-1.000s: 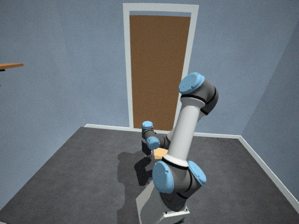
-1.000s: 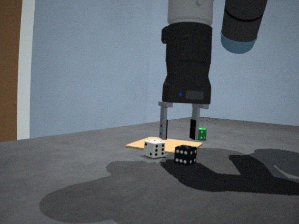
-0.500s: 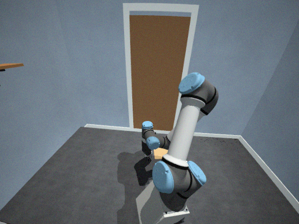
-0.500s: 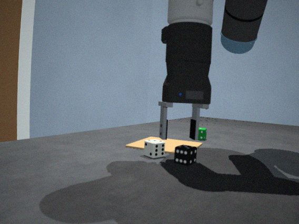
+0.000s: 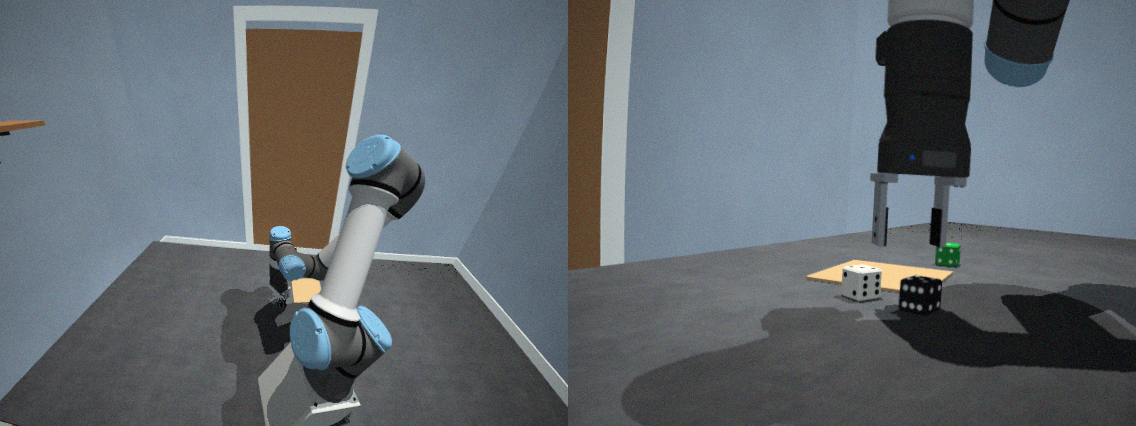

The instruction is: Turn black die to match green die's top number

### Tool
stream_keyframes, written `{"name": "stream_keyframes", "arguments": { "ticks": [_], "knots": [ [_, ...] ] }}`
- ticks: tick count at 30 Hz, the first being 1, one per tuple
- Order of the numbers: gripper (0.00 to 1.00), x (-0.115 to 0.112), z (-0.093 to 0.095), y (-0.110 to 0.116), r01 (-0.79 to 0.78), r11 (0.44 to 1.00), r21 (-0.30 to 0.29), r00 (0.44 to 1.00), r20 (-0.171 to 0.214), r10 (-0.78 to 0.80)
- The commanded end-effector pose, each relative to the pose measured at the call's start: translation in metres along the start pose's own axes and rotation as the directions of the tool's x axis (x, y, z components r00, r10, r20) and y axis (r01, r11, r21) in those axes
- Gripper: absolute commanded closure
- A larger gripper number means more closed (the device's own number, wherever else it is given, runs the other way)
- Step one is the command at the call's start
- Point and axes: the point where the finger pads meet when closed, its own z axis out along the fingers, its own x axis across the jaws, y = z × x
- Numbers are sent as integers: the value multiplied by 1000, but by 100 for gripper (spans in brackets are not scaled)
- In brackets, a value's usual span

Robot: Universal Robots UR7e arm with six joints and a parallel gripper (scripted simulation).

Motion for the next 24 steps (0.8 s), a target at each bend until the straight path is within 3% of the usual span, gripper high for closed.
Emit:
{"name": "stream_keyframes", "arguments": {
  "ticks": [1,3,16,24],
  "knots": [
    [0,-1,-19,0,-1,1000,0,1000,0,1],
    [0,-1,-19,0,-1,1000,0,1000,0,1],
    [0,-1,-72,0,-1,1000,0,1000,0,1],
    [0,-1,-82,0,-1,1000,0,1000,0,1]
  ]
}}
